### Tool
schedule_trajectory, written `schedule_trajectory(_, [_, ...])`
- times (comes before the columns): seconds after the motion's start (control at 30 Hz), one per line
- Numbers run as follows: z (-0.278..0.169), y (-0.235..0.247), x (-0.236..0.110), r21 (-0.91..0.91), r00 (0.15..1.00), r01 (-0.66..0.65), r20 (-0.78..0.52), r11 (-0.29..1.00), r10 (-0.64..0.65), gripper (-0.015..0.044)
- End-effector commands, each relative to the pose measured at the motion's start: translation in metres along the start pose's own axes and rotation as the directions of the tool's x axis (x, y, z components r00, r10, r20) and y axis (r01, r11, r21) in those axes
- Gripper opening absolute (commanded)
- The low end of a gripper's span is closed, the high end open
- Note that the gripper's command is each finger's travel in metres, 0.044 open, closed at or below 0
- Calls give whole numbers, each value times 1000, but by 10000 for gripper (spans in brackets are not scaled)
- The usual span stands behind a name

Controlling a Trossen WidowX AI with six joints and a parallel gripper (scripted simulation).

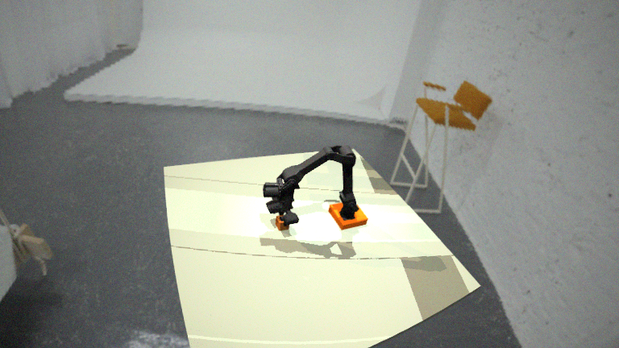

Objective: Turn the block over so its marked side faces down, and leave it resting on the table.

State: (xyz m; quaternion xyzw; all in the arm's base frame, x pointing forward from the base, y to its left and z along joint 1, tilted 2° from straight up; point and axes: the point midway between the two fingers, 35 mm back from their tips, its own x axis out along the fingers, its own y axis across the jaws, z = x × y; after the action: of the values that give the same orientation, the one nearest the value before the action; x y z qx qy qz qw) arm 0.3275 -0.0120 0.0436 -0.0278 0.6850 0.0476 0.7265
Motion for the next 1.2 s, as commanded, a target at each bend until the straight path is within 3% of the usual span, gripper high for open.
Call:
schedule_trajectory(0.0, [0, 0, -12, 5, 1000, -3, 0, 1000, 3, 0])
schedule_trajectory(0.27, [0, 0, -27, 6, 1000, -3, 11, 1000, 3, 0])
schedule_trajectory(1.17, [-3, 0, -20, 8, 896, -5, 443, 1000, 1, 0])
